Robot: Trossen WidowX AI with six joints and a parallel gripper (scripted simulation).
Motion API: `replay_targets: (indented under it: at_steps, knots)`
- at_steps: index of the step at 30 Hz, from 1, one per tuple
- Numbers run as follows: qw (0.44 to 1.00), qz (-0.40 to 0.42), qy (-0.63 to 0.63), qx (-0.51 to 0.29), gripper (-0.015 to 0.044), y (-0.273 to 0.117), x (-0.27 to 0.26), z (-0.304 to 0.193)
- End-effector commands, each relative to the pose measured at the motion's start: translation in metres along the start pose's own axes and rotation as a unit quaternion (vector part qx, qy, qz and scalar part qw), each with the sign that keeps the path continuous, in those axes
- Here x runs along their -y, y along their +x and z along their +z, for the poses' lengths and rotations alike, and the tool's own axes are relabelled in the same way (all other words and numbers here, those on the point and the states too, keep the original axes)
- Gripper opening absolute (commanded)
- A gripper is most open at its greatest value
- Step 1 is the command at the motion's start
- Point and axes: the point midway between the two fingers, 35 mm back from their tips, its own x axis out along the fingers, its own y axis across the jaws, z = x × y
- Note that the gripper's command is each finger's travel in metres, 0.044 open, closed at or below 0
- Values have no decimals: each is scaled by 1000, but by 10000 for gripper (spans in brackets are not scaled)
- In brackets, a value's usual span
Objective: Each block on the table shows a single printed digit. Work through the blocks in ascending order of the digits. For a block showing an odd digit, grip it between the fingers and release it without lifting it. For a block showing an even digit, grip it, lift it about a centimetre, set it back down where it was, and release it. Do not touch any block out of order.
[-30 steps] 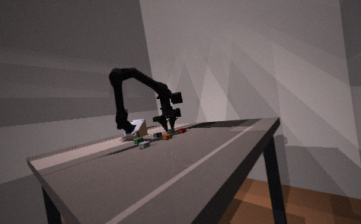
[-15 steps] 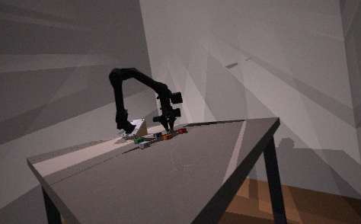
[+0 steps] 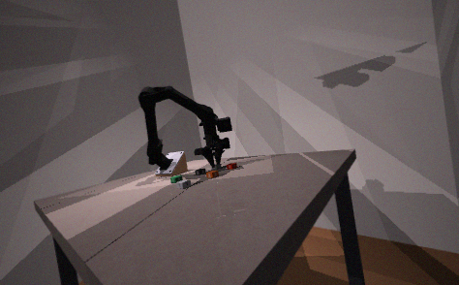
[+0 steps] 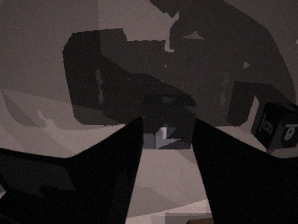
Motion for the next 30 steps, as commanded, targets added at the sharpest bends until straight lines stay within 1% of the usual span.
replay_targets:
  at_steps: [1, 11, 24, 30]
  knots:
    - [1000, -1, -1, 2, 120, -1, 0, 1]
    - [1000, -1, -1, 2, 120, -15, 0, 0]
    - [1000, -1, -1, 2, 120, -14, 0, 0]
    - [1000, -1, -1, 2, 120, -5, 0, 1]
